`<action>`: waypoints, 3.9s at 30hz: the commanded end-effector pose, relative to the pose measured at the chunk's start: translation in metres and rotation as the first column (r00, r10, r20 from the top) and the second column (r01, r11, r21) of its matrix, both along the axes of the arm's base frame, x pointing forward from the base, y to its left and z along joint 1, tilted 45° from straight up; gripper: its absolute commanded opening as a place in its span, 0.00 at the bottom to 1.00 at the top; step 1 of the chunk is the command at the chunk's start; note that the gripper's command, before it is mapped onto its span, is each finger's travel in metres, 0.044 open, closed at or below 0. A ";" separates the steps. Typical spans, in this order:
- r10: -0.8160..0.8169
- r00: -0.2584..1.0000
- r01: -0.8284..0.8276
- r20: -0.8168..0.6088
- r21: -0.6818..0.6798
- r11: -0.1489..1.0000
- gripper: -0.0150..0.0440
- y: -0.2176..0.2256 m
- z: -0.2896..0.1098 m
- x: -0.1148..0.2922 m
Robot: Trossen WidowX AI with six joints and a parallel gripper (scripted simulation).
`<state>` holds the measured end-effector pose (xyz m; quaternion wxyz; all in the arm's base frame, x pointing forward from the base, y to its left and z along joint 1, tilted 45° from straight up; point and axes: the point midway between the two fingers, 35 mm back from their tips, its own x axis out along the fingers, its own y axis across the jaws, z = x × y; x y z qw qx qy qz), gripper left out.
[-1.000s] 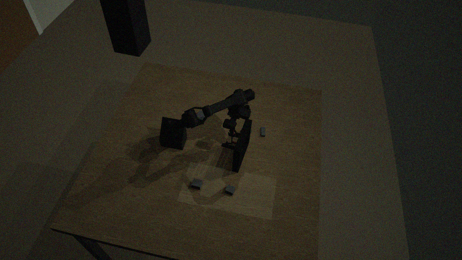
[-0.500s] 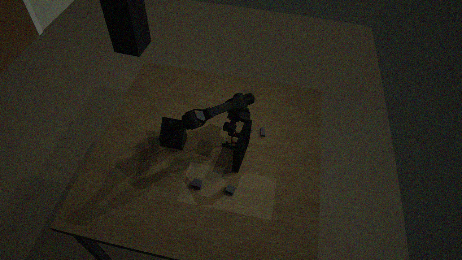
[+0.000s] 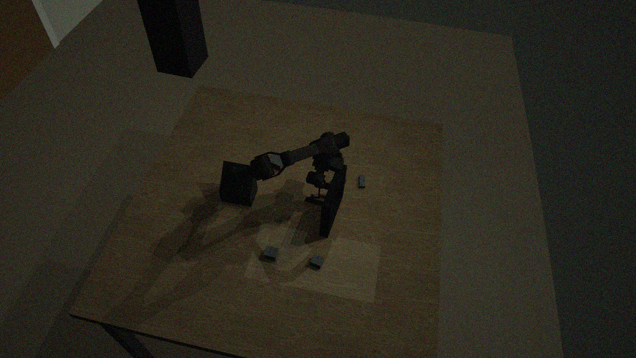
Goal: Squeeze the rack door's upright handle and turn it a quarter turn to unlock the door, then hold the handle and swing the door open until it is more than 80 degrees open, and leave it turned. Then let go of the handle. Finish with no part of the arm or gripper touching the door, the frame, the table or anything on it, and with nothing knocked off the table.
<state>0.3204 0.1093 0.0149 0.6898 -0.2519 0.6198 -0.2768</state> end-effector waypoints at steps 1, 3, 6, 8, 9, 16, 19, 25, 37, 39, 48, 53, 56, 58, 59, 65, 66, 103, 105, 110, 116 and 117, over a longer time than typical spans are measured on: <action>0.005 1.000 -0.005 0.001 -0.005 1.000 0.49 -0.002 0.000 0.000; 0.005 1.000 -0.005 0.001 -0.005 1.000 0.44 -0.002 0.000 0.000; 0.005 1.000 -0.005 0.001 -0.005 1.000 0.40 -0.002 0.000 0.000; 0.005 1.000 -0.005 0.001 -0.005 1.000 0.38 -0.002 0.000 0.000; 0.005 1.000 -0.005 0.001 -0.005 1.000 0.37 -0.002 0.000 0.000; 0.005 1.000 -0.005 0.001 -0.005 1.000 0.30 -0.002 0.000 0.000; 0.010 1.000 -0.010 -0.005 -0.006 1.000 0.30 -0.002 0.000 0.000; 0.192 0.963 -0.197 -0.188 -0.008 0.980 0.30 -0.002 0.000 0.000; 0.524 0.651 -0.566 -0.548 0.109 0.817 0.30 -0.002 0.000 0.000; 0.563 0.574 -0.613 -0.595 0.143 0.777 0.30 -0.002 0.000 0.000; 0.657 0.169 -0.754 -0.734 0.333 0.566 0.30 -0.002 0.000 0.000; 0.650 -0.075 -0.774 -0.756 0.455 0.440 0.30 -0.002 0.000 0.000; 0.626 -0.220 -0.766 -0.748 0.530 0.364 0.30 -0.002 0.000 0.000; 0.603 -0.306 -0.753 -0.736 0.575 0.320 0.30 -0.002 0.000 0.000; 0.596 -0.329 -0.749 -0.732 0.587 0.308 0.30 -0.002 0.000 0.000; 0.594 -0.336 -0.747 -0.731 0.591 0.304 0.30 -0.002 0.000 0.000; 0.594 -0.336 -0.747 -0.731 0.591 0.304 0.30 -0.002 0.000 0.000; 0.542 0.618 -0.587 -0.570 0.124 0.800 0.76 -0.002 0.000 0.000; 0.500 0.692 -0.537 -0.520 0.092 0.839 0.76 -0.002 0.000 0.000; 0.373 0.848 -0.391 -0.377 0.029 0.920 0.76 -0.002 0.000 0.000; 0.186 0.966 -0.191 -0.181 -0.008 0.982 0.76 -0.002 0.000 0.000; 0.153 0.977 -0.156 -0.147 -0.010 0.988 0.76 -0.002 0.000 0.000</action>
